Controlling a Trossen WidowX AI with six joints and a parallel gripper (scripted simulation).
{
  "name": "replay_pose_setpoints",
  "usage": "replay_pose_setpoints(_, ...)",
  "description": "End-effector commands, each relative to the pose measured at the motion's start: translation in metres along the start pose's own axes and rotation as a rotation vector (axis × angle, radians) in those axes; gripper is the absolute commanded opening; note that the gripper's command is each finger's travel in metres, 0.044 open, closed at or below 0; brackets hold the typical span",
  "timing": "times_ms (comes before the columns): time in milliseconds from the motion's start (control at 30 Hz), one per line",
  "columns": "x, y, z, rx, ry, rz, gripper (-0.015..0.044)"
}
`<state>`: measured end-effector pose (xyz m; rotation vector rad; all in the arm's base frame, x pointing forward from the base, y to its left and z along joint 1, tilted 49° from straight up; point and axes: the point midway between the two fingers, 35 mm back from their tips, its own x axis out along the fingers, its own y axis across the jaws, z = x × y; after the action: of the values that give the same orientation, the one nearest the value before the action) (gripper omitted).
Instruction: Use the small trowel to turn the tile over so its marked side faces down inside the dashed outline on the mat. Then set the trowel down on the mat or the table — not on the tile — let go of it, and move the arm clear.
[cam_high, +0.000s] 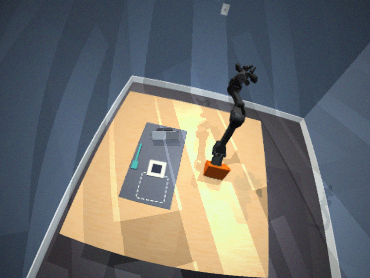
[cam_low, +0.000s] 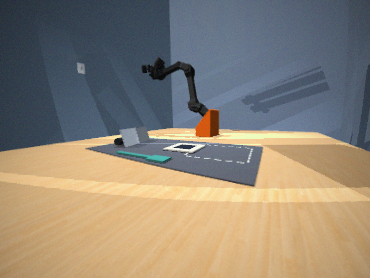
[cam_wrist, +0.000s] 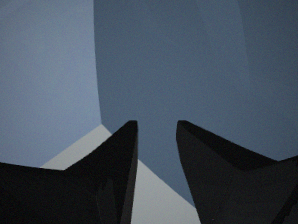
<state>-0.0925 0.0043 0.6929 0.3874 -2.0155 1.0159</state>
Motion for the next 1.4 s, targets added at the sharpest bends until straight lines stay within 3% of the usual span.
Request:
replay_pose_setpoints(0,-0.003,-0.014,0.017,-0.086,-0.034,-0.046,0.01)
replay_pose_setpoints(867,-0.037,-0.093,0.101,-0.586,-0.191,-0.401,0.01)
replay_pose_setpoints(1367,-0.084,-0.148,0.151,-0.826,-0.256,-0.678,0.01)
